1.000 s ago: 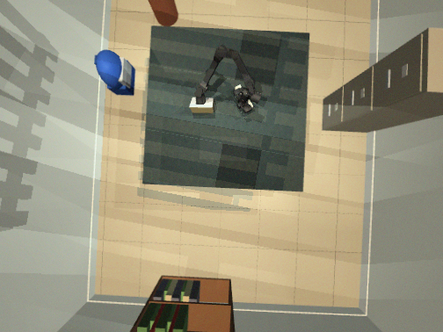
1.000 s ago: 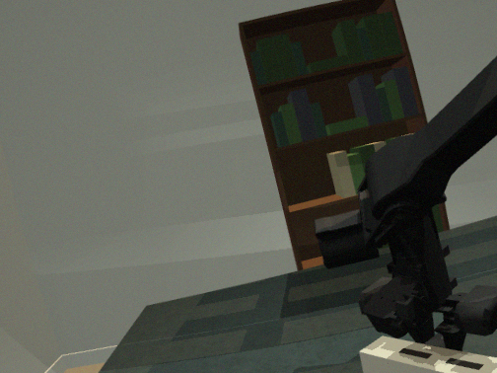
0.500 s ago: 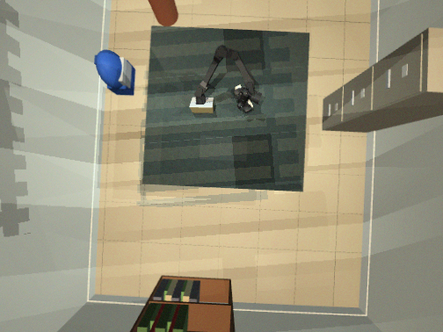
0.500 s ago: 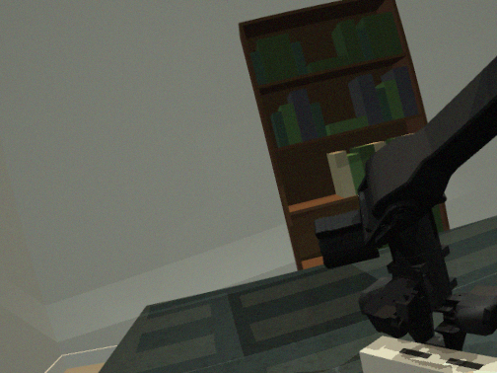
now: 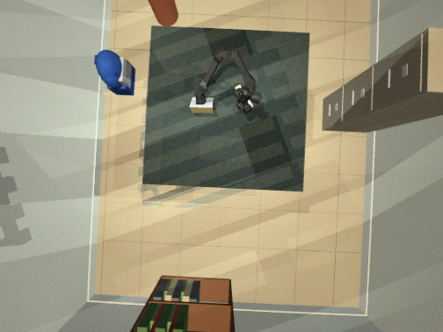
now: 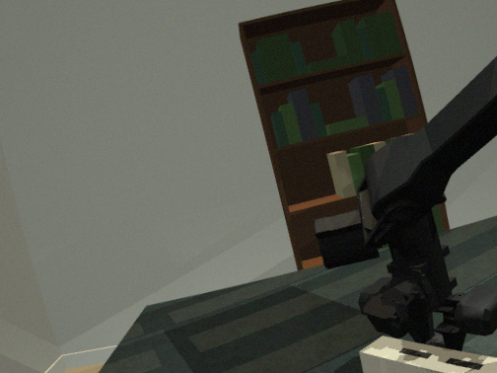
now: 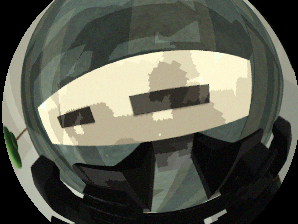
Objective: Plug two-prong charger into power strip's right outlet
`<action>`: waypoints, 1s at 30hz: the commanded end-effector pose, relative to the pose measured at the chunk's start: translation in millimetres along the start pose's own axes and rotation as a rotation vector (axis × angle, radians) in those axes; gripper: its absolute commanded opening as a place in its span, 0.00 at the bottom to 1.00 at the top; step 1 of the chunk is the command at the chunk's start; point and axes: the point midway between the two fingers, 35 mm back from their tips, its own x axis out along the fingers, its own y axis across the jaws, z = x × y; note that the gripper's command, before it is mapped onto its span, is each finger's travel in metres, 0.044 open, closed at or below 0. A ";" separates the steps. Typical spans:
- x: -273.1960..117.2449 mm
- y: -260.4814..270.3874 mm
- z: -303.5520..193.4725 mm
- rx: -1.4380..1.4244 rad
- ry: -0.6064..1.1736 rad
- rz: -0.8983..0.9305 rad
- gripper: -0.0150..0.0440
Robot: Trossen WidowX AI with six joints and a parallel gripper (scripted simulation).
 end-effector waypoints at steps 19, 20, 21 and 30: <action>-0.1 -0.4 -0.8 -0.003 -0.005 -0.001 1.00; -0.1 -0.4 -1.2 -0.004 -0.006 -0.001 1.00; 0.0 -0.5 -1.5 -0.004 -0.007 -0.001 1.00; 0.3 -0.6 -4.9 -0.010 -0.013 -0.002 1.00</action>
